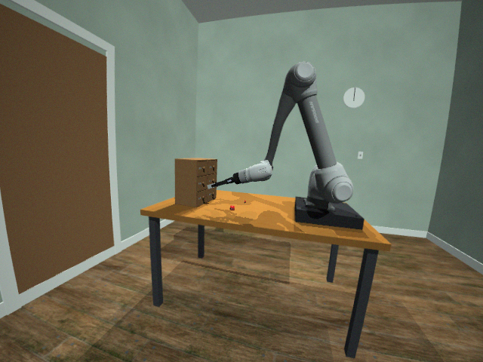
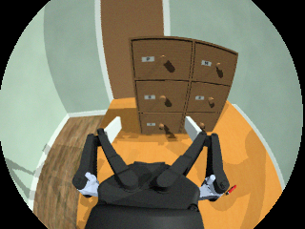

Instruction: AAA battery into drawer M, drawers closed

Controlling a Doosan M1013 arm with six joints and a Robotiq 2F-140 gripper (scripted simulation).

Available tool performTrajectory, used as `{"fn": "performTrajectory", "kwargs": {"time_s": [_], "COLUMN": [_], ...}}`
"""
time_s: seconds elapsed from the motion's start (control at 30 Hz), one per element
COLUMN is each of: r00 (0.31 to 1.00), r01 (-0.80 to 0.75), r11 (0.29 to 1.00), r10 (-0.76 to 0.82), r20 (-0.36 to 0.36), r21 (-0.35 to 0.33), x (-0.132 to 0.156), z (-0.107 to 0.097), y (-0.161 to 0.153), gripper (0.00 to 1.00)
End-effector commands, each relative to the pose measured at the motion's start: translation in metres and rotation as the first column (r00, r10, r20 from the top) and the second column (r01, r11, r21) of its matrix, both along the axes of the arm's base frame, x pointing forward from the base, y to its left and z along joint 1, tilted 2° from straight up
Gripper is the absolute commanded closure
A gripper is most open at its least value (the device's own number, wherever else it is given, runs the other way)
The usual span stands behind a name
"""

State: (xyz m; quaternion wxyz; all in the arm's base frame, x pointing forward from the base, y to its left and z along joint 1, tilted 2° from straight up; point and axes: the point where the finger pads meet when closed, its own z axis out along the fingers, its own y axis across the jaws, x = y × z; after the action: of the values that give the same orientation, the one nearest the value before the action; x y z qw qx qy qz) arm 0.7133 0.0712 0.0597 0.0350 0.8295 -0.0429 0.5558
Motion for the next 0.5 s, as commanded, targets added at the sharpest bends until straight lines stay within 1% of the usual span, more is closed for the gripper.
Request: {"fn": "performTrajectory", "kwargs": {"time_s": [0.0,0.17,0.3,0.37,0.47], "r00": [1.0,1.0,1.0,1.0,1.0], "r01": [0.0,0.0,0.0,0.0,0.0], "r11": [1.0,1.0,1.0,1.0,1.0], "r10": [0.0,0.0,0.0,0.0,0.0], "r20": [0.001,0.001,0.001,0.001,0.001], "r21": [0.0,0.0,0.0,0.0,0.0], "x": [0.0,0.0,-0.001,-0.001,-0.001], "z": [0.0,-0.003,-0.017,-0.017,-0.029], "y": [0.0,0.0,0.0,0.0,0.0], "gripper": [0.0,0.0,0.0,0.0,0.0]}}
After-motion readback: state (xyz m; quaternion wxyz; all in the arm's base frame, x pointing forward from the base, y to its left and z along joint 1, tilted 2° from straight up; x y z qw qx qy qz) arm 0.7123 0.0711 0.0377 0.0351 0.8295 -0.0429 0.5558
